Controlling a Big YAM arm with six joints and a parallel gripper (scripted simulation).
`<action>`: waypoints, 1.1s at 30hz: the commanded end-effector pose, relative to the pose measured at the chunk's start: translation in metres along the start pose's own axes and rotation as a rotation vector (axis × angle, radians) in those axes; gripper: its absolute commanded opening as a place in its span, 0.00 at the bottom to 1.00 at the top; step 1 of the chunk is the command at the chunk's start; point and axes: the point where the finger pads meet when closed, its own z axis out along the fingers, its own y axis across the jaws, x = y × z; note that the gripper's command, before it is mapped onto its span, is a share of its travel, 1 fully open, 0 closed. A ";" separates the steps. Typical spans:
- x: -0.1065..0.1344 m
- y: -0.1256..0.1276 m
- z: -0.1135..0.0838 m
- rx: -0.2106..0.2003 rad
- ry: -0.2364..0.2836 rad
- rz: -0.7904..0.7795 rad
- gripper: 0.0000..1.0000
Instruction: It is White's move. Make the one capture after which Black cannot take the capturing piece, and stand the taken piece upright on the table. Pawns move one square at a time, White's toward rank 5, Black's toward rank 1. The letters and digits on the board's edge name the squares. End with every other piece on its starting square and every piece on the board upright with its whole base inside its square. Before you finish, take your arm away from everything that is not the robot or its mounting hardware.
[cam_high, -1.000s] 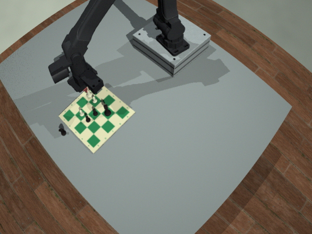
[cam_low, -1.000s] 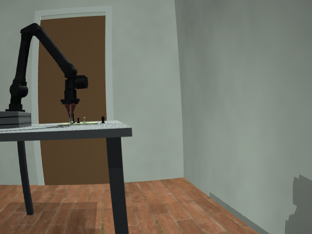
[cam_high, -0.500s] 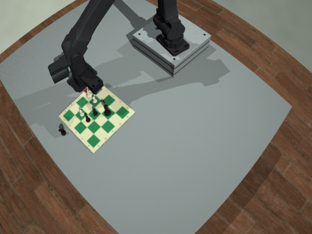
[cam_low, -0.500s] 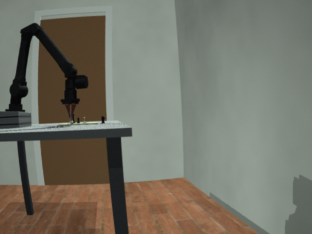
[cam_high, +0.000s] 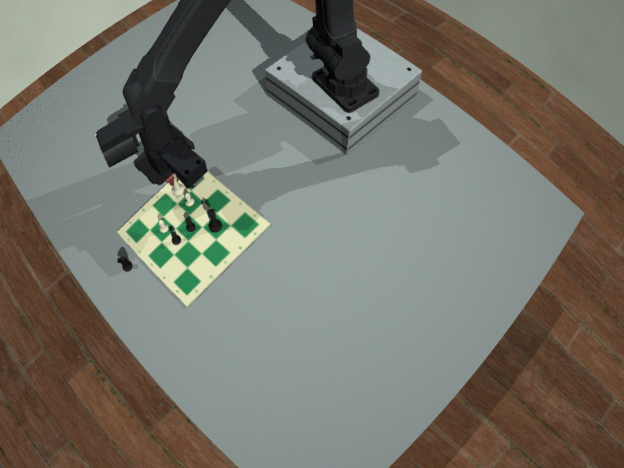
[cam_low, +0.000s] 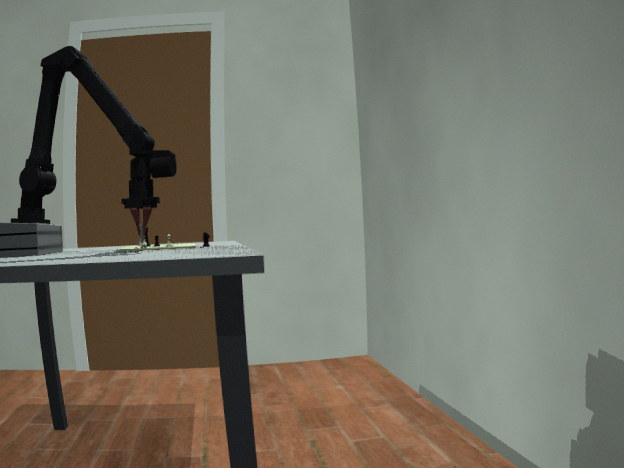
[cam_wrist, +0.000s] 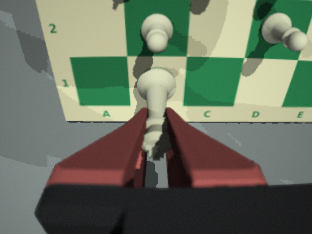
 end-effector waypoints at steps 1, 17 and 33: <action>0.004 -0.021 -0.008 0.045 0.009 -0.020 0.00; 0.007 -0.022 -0.009 0.047 0.010 -0.018 0.00; 0.007 -0.023 -0.009 0.047 0.010 -0.018 0.00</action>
